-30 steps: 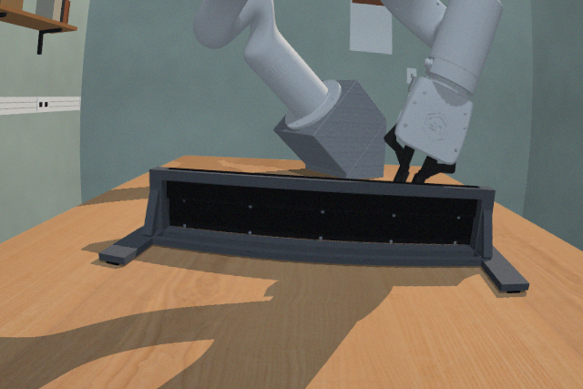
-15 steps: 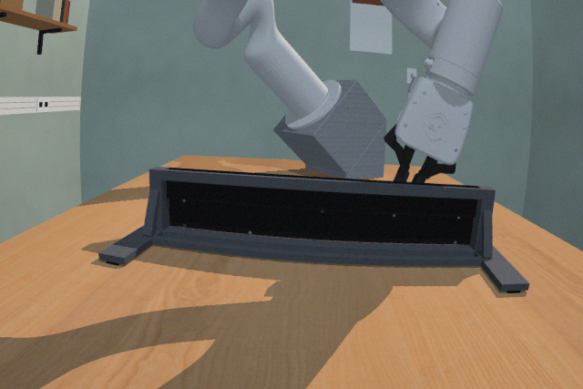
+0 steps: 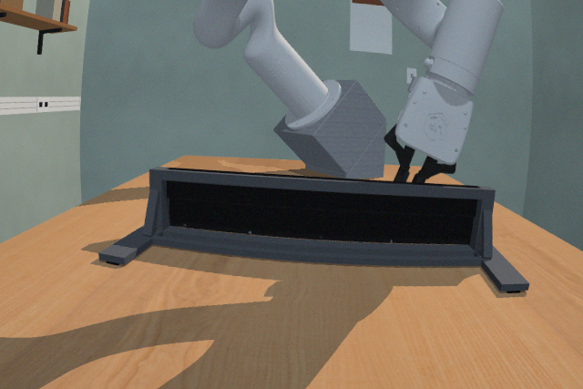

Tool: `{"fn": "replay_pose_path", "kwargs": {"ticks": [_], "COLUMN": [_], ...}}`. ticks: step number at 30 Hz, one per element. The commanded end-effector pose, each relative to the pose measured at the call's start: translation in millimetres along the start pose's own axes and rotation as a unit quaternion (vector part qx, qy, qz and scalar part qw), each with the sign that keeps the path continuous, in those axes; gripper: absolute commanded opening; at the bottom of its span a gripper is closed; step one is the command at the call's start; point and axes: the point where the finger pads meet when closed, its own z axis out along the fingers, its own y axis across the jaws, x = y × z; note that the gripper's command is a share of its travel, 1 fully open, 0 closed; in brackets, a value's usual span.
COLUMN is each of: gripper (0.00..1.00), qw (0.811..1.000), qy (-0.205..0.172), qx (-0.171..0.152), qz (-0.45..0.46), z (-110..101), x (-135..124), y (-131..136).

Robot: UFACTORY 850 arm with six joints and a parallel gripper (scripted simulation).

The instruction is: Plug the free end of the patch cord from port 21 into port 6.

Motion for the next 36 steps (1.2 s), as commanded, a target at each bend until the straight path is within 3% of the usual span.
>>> {"fn": "replay_pose_path", "kwargs": {"ticks": [1,36], "gripper": [0.0,0.0], "qw": [1.0,1.0], "qy": [-0.001,0.005], "qx": [0.0,-0.002], "qz": [0.001,-0.002], "z": [-1.2,-1.5], "x": [-1.3,-4.9], "y": [-0.3,-0.5]}}
